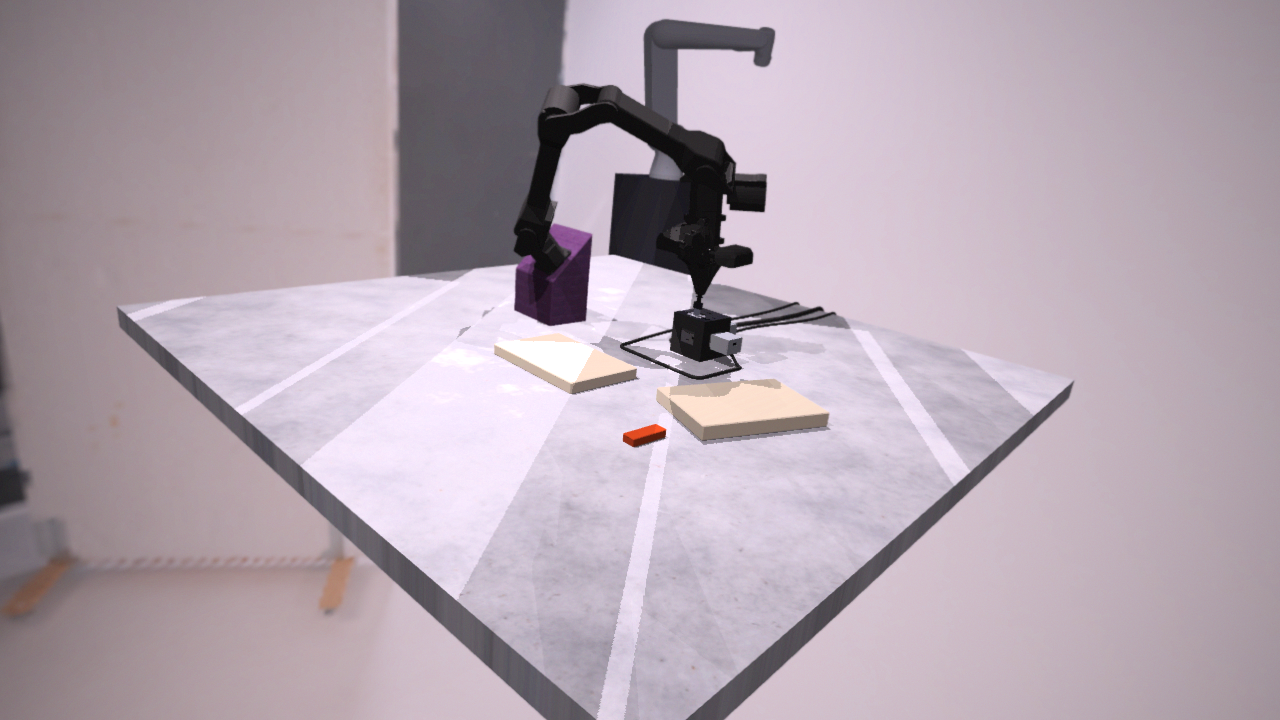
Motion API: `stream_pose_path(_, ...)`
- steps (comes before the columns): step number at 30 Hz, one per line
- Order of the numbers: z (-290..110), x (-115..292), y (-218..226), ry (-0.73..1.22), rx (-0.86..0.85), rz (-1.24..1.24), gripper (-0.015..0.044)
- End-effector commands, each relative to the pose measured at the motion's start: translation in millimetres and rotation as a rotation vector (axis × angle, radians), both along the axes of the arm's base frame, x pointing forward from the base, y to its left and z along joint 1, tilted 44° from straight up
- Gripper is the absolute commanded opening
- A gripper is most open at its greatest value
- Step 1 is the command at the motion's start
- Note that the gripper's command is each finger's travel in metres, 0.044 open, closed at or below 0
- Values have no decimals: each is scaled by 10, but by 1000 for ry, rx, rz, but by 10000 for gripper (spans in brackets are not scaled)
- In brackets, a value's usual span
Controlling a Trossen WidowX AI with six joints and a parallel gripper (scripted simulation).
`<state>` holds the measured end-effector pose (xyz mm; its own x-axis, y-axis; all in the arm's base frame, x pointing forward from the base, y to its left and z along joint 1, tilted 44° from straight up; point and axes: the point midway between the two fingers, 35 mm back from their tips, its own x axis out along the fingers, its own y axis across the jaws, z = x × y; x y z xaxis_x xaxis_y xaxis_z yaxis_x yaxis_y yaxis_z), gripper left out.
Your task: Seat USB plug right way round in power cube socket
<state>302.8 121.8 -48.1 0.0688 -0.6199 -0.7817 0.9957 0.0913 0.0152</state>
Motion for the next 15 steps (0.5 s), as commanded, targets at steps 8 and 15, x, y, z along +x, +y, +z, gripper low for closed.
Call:
stream_pose_path(8,-15,2,-12,3,-1,5,0)
stream_pose_path(15,-21,3,-17,3,-1,5,0)
